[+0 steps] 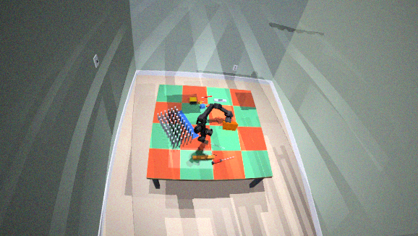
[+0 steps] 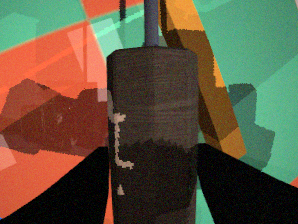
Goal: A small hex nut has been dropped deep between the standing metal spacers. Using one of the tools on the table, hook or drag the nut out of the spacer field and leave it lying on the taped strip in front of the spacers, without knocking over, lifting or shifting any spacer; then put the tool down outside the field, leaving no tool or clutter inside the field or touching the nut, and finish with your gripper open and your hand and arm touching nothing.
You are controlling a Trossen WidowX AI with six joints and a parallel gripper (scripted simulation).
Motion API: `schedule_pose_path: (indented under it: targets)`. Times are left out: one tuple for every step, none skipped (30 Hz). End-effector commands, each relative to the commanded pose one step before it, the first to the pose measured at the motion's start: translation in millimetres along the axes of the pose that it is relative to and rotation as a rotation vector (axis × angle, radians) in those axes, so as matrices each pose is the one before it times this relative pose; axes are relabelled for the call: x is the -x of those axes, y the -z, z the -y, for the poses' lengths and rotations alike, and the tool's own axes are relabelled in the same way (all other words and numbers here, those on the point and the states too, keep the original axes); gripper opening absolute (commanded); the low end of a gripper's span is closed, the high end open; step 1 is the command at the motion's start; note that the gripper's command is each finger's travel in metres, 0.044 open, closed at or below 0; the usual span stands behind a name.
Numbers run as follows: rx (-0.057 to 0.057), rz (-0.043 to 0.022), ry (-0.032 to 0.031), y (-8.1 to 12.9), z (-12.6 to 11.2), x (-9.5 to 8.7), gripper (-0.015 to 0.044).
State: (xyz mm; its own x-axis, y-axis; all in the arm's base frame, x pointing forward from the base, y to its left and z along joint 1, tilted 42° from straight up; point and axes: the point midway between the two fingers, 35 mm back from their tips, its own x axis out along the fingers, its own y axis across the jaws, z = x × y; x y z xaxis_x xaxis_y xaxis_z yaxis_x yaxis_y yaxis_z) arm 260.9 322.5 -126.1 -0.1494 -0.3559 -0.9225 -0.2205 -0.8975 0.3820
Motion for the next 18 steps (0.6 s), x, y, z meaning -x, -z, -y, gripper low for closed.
schedule_pose_path:
  targets:
    - [0.0057,0.00524,0.00532,-9.92,4.40,21.00,0.0000]
    - [0.0024,0.00077,-0.00174,-2.19,0.39,4.34,0.0000]
    - [0.0024,0.00077,-0.00177,-2.24,0.31,4.33,0.0000]
    - [0.0024,0.00076,-0.00179,-2.28,0.23,4.32,0.0000]
    - [0.0019,0.00062,-0.00150,-1.92,0.13,3.57,0.0000]
    - [0.0012,0.00037,-0.00091,-1.17,0.05,2.14,0.0000]
    - [0.0004,0.00012,-0.00030,-0.39,0.01,0.71,0.0000]
    - [0.0000,0.00000,0.00000,0.00,0.00,0.00,0.0000]
    - [0.0000,0.00000,0.00000,0.00,0.00,0.00,0.0000]
    - [-0.0053,-0.00171,-0.00040,0.23,-0.54,0.51,0.0000]
    - [-0.0160,-0.00515,-0.00116,0.70,-1.64,1.53,0.0000]
    - [-0.0266,-0.00862,-0.00176,1.21,-2.74,2.53,0.0000]
    - [-0.0323,-0.01049,-0.00185,1.56,-3.34,3.01,0.0000]
    - [-0.0323,-0.01054,-0.00154,1.68,-3.34,2.95,0.0000]
    - [-0.0323,-0.01058,-0.00123,1.79,-3.34,2.89,0.0000]
    - [-0.0323,-0.01061,-0.00092,1.91,-3.34,2.83,0.0000]
    - [-0.0323,-0.01063,-0.00061,2.02,-3.33,2.77,0.0000]
    - [-0.0323,-0.01064,-0.00030,2.14,-3.32,2.71,0.0000]
